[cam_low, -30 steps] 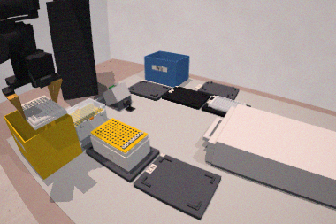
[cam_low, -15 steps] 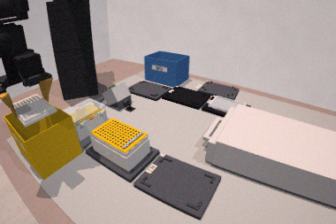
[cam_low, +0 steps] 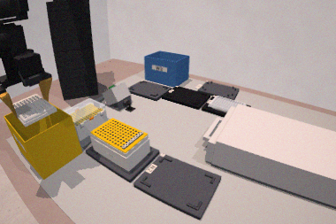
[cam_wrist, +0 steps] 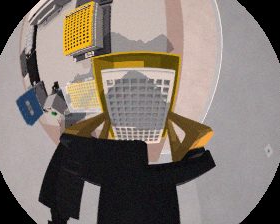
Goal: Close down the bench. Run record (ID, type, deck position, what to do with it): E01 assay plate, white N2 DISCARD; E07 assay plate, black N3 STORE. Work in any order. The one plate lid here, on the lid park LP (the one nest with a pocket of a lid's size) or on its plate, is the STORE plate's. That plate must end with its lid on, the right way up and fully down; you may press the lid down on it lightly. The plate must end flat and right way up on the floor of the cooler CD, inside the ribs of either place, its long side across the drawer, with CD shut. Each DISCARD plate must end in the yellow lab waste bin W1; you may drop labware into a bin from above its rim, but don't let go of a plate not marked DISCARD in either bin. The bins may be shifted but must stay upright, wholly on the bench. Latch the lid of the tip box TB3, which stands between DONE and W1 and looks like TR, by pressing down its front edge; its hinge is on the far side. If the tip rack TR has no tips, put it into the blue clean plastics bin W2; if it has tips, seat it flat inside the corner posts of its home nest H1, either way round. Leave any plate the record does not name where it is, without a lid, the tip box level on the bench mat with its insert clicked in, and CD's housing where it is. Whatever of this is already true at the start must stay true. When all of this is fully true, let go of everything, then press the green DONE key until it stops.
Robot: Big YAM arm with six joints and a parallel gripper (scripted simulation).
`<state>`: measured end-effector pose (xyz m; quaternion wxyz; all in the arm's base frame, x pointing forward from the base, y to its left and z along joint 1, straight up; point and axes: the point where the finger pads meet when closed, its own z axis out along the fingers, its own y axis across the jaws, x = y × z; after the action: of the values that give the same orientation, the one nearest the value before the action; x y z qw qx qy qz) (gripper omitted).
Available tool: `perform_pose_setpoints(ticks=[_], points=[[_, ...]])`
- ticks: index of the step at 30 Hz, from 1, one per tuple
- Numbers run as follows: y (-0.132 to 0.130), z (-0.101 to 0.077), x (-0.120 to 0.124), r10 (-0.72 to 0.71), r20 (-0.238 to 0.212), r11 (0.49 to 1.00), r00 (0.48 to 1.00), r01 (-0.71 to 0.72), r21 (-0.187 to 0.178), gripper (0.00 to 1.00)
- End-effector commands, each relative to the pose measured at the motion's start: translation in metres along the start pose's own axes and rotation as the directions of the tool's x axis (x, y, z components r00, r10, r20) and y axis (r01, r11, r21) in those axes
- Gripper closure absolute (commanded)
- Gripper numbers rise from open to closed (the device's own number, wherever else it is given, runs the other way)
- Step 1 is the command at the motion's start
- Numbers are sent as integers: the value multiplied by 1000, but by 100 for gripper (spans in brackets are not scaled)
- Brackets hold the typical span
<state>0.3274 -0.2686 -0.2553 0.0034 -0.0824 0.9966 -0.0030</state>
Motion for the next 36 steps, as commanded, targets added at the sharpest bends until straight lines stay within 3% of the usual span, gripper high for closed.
perform_pose_setpoints(ticks=[1, 5, 6, 34, 36], points=[[-7, -6, -8, -14, 18, 1000, 1000, 14, 16, 100], [-7, -6, -8, -14, 18, 1000, 1000, 14, 16, 100], [-7, -6, -8, -14, 18, 1000, 1000, 14, 16, 0], [-7, -6, -8, -14, 18, 1000, 1000, 14, 16, 0], [1, -13, -18, -15, 20, 1000, 1000, 14, 15, 0]])
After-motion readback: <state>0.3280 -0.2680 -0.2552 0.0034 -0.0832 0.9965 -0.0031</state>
